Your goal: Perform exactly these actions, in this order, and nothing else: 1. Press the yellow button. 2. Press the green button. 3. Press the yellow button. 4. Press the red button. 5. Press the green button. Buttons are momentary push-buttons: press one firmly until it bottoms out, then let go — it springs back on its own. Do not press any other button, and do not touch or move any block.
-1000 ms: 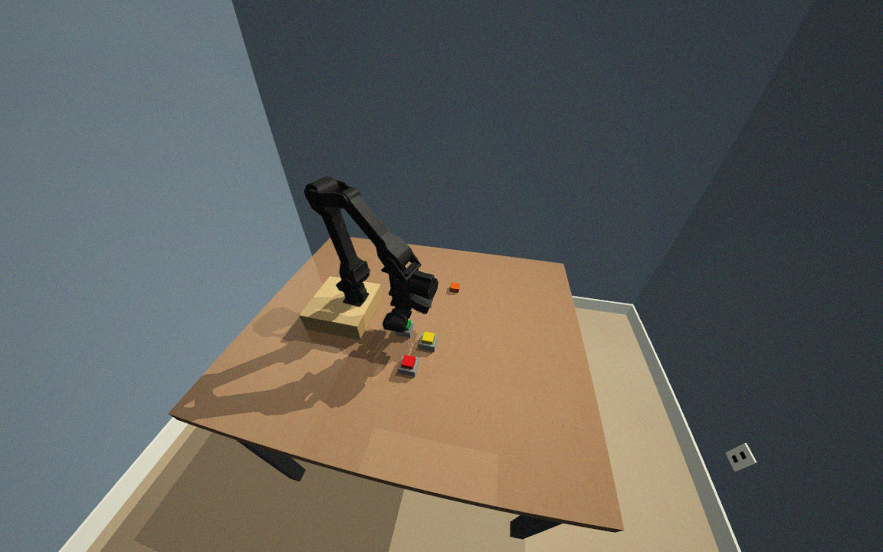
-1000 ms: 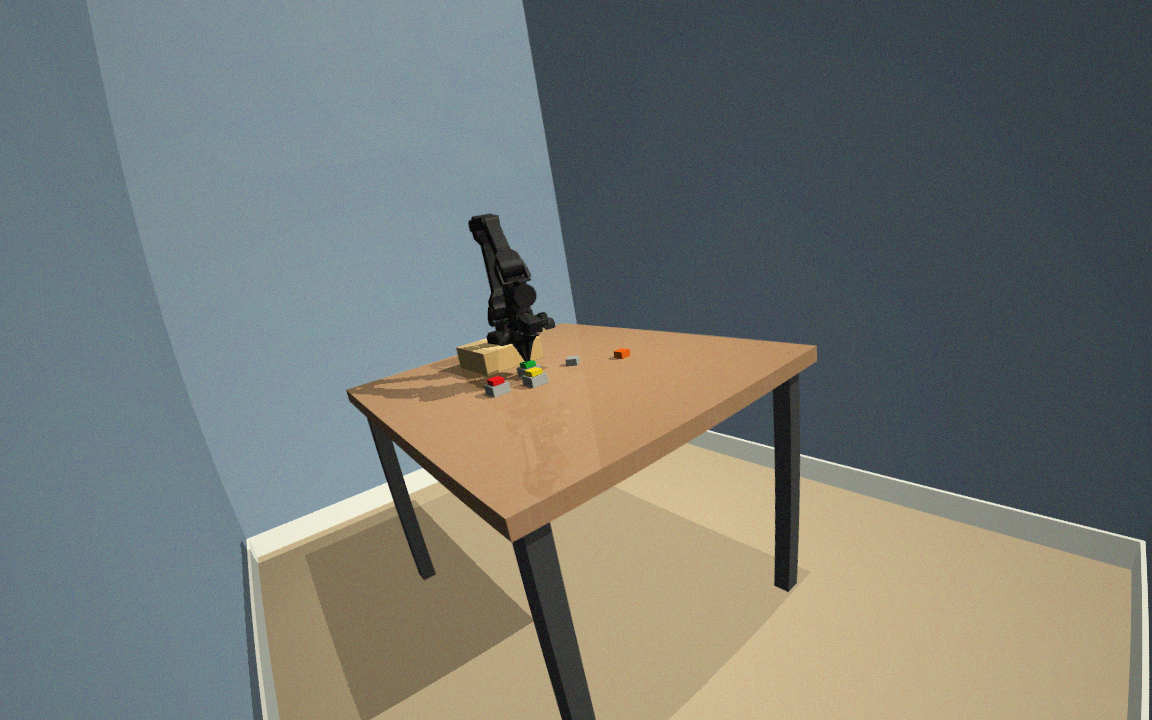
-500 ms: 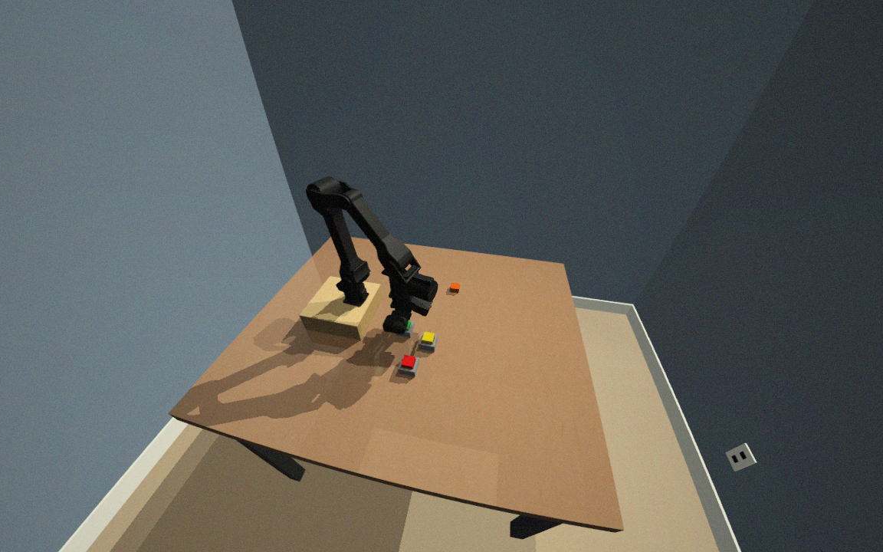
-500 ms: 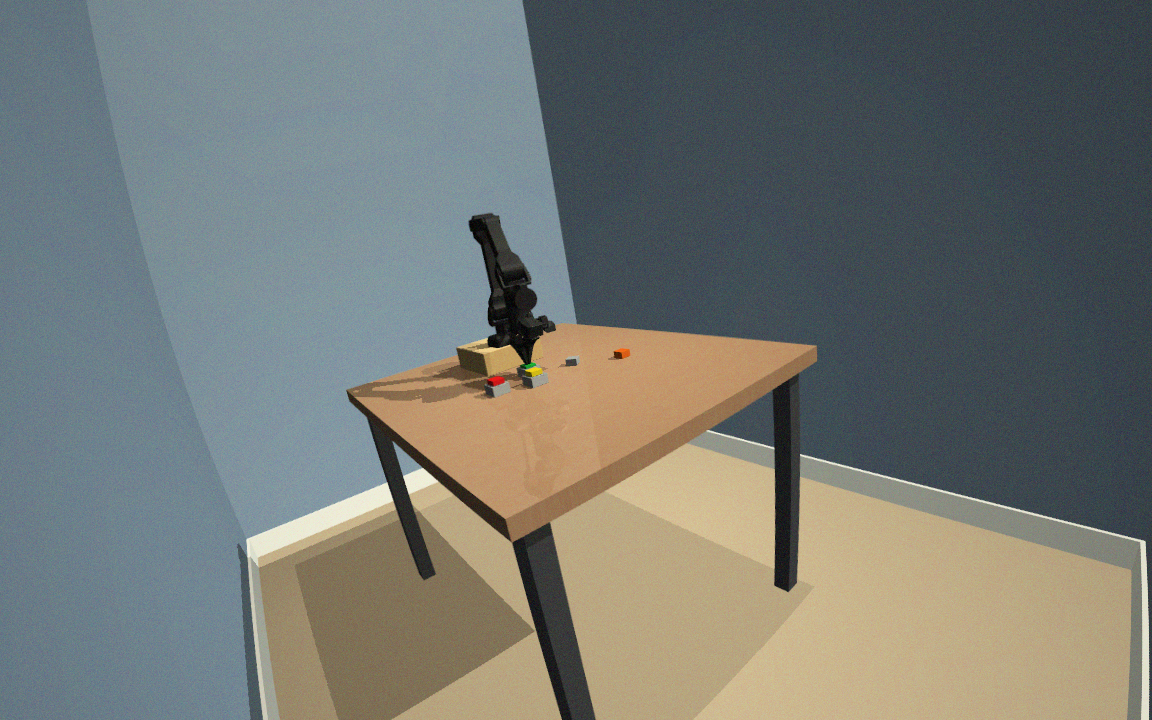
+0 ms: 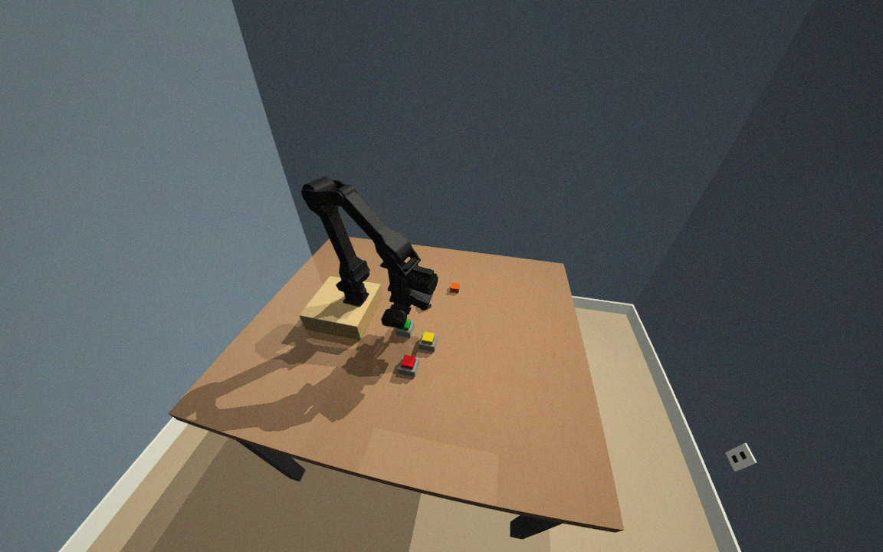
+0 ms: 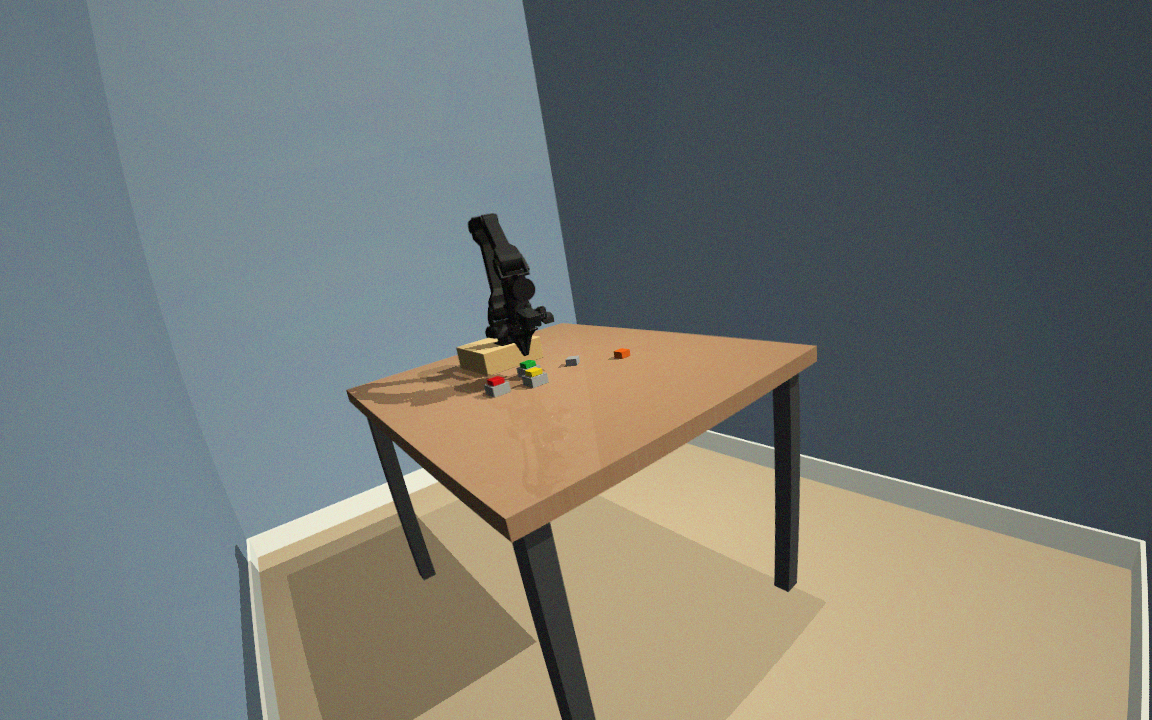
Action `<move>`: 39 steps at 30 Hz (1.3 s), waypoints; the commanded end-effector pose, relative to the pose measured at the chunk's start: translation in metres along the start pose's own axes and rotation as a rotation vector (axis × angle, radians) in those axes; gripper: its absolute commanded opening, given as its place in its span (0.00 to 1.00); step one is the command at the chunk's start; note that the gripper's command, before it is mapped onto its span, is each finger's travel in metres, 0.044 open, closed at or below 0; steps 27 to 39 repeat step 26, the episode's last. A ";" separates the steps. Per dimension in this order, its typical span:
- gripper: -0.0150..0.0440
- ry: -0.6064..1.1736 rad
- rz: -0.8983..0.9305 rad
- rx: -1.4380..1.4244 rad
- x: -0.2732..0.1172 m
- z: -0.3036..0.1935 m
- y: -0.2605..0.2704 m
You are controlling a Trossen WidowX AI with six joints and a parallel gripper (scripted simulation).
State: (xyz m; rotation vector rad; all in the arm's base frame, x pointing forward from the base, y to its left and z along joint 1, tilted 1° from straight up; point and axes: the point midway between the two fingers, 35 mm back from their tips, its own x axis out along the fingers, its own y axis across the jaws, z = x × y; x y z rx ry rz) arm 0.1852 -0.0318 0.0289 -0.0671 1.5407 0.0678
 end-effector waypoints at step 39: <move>0.93 -0.003 0.021 0.007 -0.073 0.062 0.247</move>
